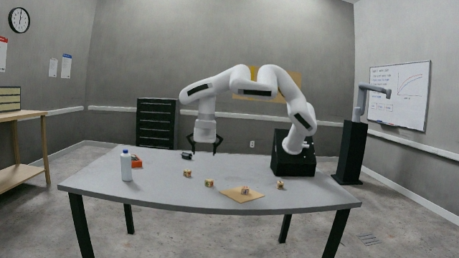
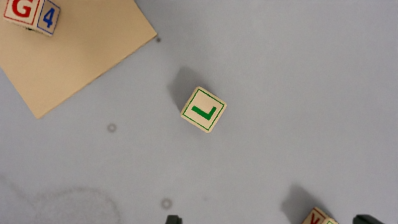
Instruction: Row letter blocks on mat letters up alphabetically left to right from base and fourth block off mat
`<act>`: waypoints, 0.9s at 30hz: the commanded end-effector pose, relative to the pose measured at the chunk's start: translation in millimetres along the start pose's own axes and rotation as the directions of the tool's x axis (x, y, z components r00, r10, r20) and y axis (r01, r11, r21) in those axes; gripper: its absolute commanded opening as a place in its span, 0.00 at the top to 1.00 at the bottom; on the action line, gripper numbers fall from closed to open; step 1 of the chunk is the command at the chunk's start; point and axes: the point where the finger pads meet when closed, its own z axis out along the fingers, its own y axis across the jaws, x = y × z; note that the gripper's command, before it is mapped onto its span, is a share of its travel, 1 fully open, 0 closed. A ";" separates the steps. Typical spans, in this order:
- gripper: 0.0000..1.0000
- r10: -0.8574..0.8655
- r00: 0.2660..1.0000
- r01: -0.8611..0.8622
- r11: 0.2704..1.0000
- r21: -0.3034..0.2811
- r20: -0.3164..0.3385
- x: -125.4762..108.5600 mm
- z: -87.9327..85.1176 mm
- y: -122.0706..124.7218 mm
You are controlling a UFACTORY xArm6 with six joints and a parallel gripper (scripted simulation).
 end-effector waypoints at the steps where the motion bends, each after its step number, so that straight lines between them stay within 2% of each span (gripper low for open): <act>1: 0.00 -0.001 1.000 0.001 1.000 -0.003 0.000 0.2 -1.5 1.0; 11: 0.00 0.021 0.999 -0.020 1.000 -0.008 0.044 -12.3 0.3 1.1; 15: 0.00 0.063 0.989 -0.060 0.998 -0.027 0.132 -38.3 2.3 2.1; 21: 0.00 0.137 0.949 -0.116 0.989 -0.090 0.285 -87.3 0.0 7.3; 25: 0.00 0.174 0.917 -0.132 0.982 -0.138 0.359 -113.6 -4.7 12.2; 27: 0.00 0.174 0.917 -0.132 0.982 -0.138 0.359 -113.6 -4.7 12.2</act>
